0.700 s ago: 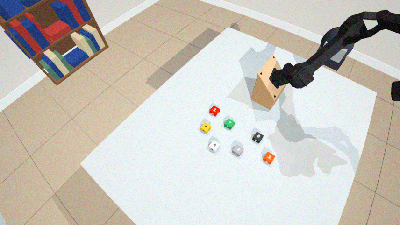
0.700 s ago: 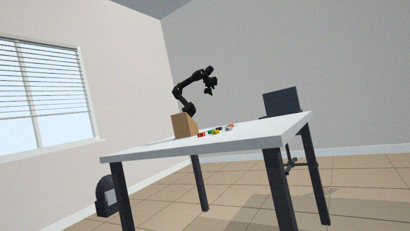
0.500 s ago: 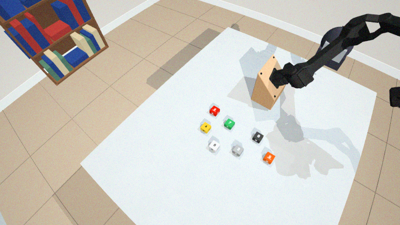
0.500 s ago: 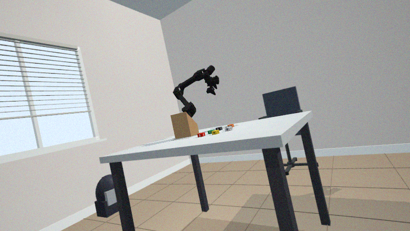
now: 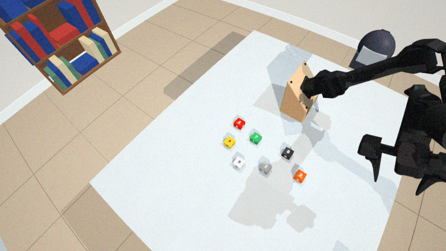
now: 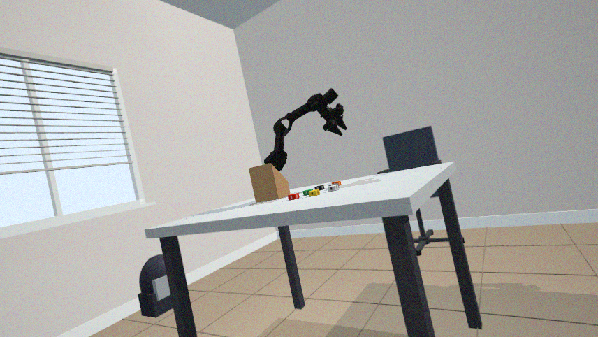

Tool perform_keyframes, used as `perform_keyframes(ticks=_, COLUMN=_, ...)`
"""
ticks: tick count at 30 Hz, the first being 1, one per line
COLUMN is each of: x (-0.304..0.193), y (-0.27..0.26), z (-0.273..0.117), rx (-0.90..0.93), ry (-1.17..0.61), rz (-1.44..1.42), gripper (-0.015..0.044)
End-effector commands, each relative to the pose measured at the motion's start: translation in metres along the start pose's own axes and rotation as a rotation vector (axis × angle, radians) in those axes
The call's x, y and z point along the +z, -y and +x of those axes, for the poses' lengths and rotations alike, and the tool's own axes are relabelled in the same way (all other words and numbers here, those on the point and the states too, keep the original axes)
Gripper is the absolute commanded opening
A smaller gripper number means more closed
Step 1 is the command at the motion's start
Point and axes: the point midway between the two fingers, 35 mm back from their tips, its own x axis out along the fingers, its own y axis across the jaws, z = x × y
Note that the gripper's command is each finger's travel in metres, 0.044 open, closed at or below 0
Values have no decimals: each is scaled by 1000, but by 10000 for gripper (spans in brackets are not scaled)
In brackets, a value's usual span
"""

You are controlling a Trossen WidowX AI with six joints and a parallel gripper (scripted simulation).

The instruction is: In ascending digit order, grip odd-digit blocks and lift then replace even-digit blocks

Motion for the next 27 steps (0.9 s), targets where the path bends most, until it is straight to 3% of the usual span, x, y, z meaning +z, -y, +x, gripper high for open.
perform_keyframes(ticks=1, x=36, y=65, z=3, rx=-122, ry=31, rz=1, gripper=400)
perform_keyframes(ticks=7, x=68, y=170, z=-9, rx=-293, ry=22, rz=-13, gripper=400)
perform_keyframes(ticks=13, x=67, y=276, z=-31, rx=-422, ry=-62, rz=-18, gripper=400)
perform_keyframes(ticks=22, x=-1, y=417, z=-68, rx=-457, ry=-295, rz=-25, gripper=400)
perform_keyframes(ticks=27, x=-49, y=460, z=-77, rx=-392, ry=-402, rz=-39, gripper=400)
